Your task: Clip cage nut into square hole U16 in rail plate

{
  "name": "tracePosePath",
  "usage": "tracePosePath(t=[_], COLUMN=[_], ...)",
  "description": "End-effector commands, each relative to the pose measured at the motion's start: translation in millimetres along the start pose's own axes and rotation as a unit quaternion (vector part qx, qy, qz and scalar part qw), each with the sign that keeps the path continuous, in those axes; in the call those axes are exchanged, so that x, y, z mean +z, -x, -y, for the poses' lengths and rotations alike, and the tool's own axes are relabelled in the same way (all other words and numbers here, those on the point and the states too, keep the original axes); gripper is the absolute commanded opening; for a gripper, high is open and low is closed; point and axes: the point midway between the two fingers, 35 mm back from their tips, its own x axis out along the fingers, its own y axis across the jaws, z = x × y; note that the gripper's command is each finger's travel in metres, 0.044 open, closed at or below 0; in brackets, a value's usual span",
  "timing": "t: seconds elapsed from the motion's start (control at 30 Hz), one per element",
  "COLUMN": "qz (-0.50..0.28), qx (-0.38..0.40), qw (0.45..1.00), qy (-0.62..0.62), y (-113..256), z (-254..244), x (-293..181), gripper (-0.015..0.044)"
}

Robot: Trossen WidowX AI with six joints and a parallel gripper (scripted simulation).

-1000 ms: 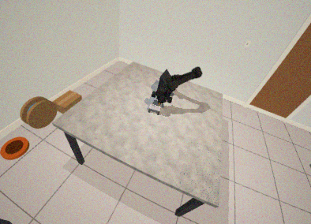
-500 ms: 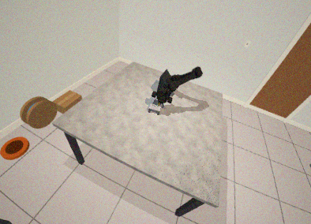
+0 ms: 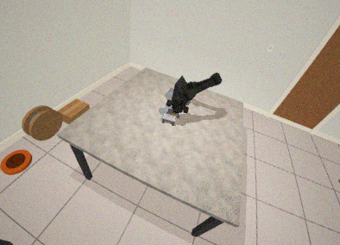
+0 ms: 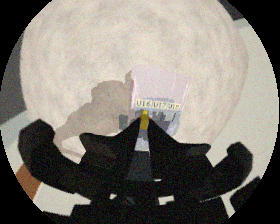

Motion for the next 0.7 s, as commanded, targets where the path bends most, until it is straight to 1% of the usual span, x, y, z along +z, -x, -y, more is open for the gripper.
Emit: tracePosePath(t=[0.0, 0.67], qz=[0.000, 0.000], qx=[-0.002, -0.018], qw=[1.000, 1.000], qy=[-0.002, -0.002], y=[-0.3, -1.0], z=[0.7, -0.9], x=[-0.2, -0.3], gripper=[0.0032, 0.0032])
